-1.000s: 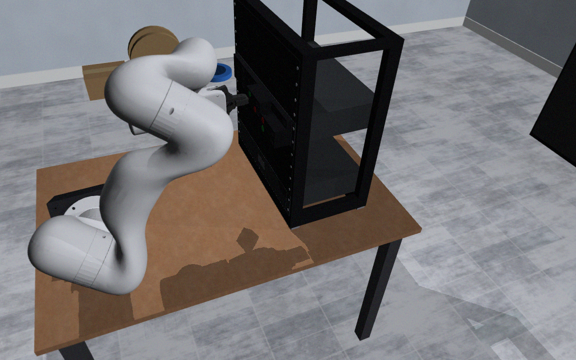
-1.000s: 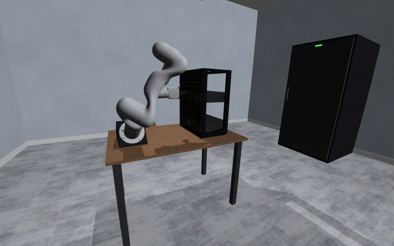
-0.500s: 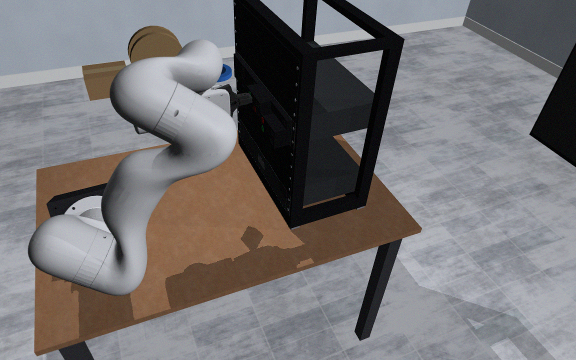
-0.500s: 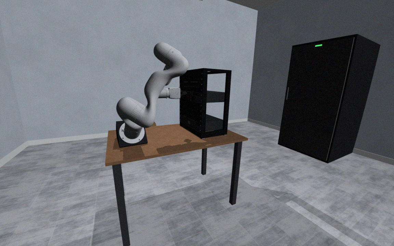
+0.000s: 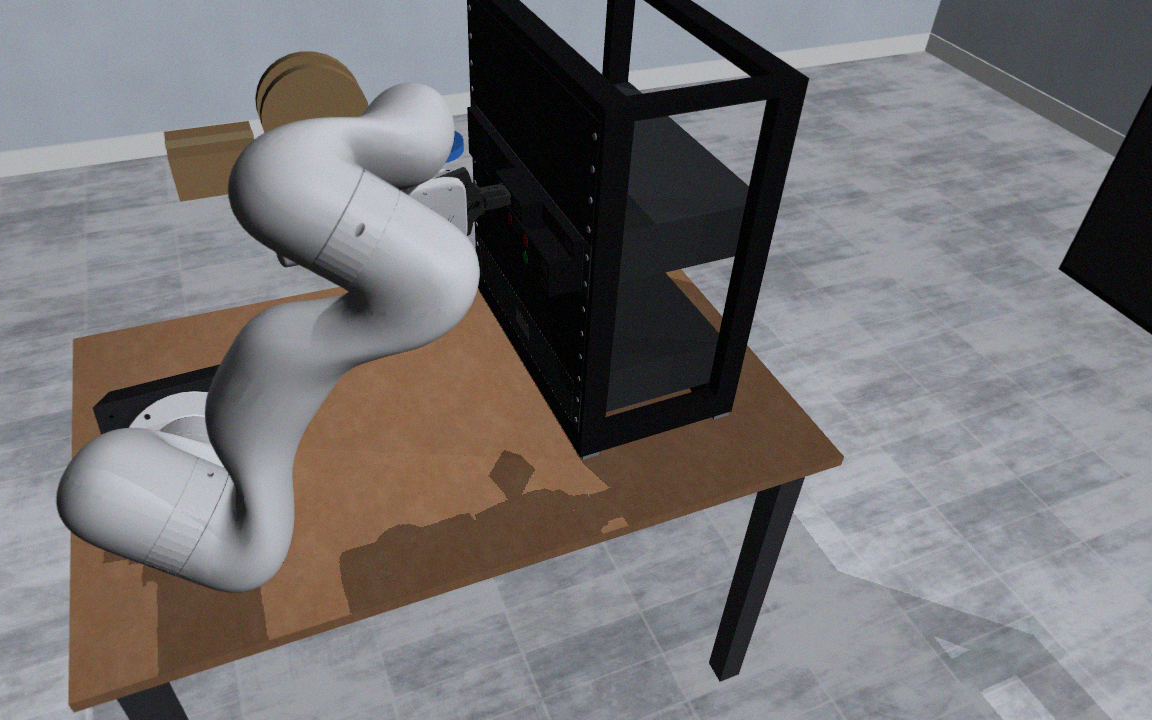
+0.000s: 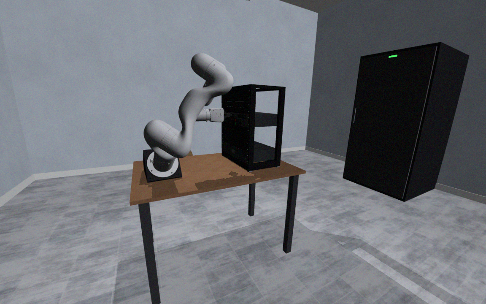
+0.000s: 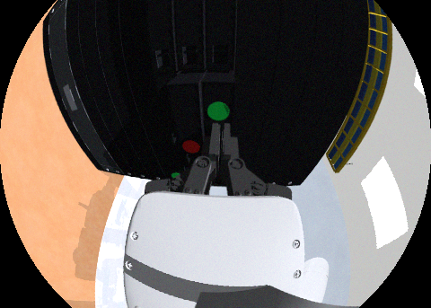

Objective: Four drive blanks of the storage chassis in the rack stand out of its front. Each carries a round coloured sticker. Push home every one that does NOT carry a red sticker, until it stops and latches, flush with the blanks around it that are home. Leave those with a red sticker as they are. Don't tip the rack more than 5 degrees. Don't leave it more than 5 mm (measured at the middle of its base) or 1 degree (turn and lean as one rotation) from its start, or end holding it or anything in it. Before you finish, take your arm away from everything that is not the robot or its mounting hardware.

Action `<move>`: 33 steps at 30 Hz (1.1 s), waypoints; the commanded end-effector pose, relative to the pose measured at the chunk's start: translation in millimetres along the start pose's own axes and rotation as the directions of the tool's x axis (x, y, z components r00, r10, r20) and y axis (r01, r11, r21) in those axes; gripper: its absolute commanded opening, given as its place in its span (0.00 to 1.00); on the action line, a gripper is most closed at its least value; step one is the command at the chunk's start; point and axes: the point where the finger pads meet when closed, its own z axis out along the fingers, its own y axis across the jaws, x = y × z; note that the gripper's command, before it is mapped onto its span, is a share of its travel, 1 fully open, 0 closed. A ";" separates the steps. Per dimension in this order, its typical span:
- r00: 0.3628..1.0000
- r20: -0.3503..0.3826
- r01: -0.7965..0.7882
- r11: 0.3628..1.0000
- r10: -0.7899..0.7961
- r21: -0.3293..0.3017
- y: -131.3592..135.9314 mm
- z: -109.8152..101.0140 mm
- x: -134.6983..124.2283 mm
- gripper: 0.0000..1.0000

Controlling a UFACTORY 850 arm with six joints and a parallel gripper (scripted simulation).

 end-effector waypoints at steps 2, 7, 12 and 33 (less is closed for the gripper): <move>1.000 0.001 -0.002 1.000 0.002 -0.001 1.0 0.6 0.0 0.00; 1.000 0.001 -0.002 1.000 0.002 -0.001 1.1 4.7 0.0 0.00; 1.000 0.001 -0.002 1.000 0.002 -0.001 1.1 10.6 0.1 0.00; 1.000 0.001 -0.002 1.000 0.002 -0.001 1.2 20.6 0.1 0.00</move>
